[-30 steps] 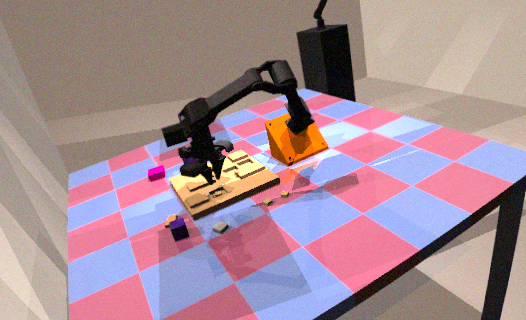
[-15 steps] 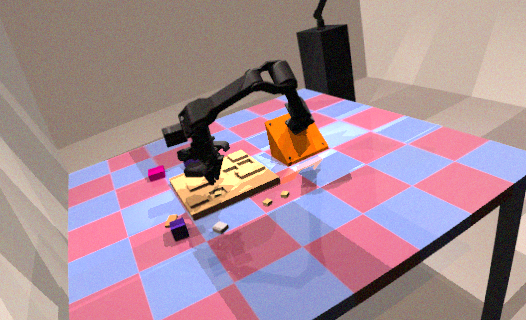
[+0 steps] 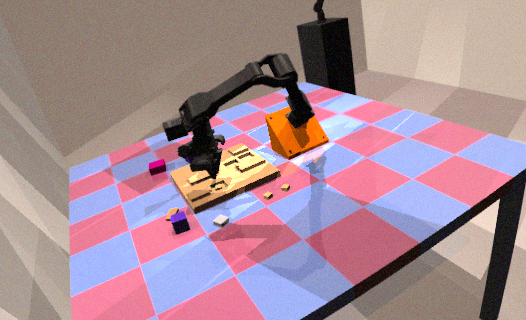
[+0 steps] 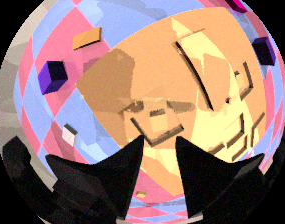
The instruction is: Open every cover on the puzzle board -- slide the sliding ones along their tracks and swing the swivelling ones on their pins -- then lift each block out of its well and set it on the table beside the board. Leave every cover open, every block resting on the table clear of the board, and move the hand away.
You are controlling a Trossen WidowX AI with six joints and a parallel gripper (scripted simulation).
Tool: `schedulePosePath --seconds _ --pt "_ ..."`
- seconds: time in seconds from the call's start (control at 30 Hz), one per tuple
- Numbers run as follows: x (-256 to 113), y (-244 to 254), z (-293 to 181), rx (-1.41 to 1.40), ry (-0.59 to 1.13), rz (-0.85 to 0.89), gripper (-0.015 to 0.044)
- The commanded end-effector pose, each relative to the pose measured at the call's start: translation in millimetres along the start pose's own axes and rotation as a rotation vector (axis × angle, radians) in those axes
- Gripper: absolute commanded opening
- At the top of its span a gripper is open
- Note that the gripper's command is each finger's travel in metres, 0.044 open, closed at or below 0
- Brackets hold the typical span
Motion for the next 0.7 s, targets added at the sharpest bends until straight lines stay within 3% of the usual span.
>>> schedulePosePath --seconds 0.0,0.67 --pt "0.8 -0.1 0.2 -0.076 0.0 0.0 0.0144" --pt "2.4 -0.1 0.2 -0.38 0.0 0.0 0.0144"
Point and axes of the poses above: the point midway between the two fingers, 35 mm back from their tips, its own x axis out along the fingers, its own y axis across the jaws, z = x × y, the point moved 3 cm from there along -x, back along the fingers
